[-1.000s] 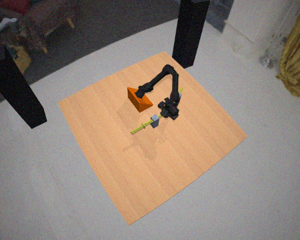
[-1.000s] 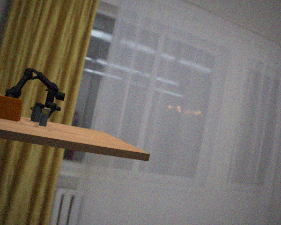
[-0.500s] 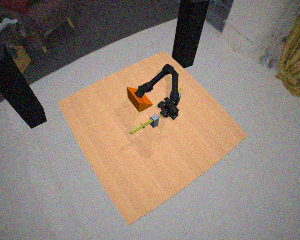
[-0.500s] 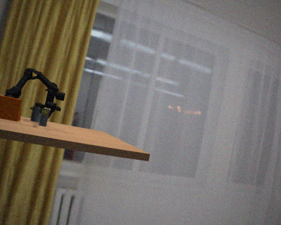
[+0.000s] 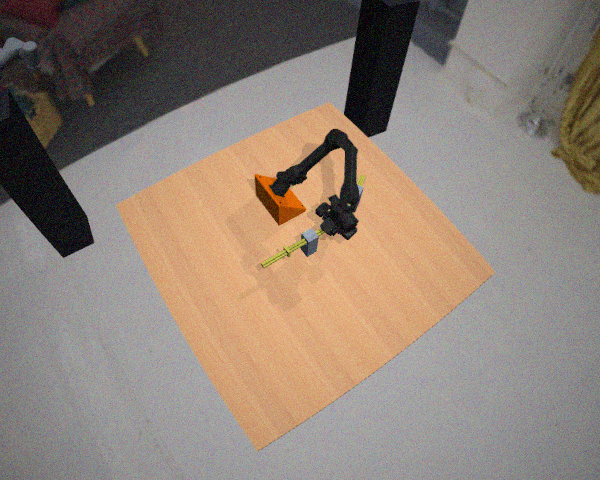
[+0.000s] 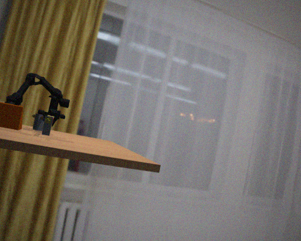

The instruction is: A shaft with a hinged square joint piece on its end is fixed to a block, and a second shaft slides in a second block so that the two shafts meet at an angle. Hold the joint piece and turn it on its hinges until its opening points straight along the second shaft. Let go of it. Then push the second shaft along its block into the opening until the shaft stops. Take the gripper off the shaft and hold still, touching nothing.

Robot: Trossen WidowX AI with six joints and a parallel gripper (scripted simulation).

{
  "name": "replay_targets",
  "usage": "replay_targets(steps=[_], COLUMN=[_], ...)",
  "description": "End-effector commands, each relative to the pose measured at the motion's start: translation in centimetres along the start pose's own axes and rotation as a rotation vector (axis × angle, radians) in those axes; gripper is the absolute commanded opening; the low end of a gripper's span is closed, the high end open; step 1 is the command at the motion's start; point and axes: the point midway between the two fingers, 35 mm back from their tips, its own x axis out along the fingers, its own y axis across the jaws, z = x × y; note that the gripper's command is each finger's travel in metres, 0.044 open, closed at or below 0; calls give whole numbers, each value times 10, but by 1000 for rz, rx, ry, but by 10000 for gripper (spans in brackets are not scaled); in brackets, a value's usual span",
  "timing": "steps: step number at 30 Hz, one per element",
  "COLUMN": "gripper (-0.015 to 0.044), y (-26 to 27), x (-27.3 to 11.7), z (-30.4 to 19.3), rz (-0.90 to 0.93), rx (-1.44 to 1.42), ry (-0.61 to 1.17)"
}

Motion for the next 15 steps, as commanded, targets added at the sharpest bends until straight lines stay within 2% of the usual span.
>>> replay_targets(steps=[1, 3, 15], gripper=[42, 0, 0], y=[0, 0, -5], x=[0, 0, -3], z=[0, 0, 0], rz=[0, 0, 4], rx=[0, 0, 98], ry=[0, 0, -55])
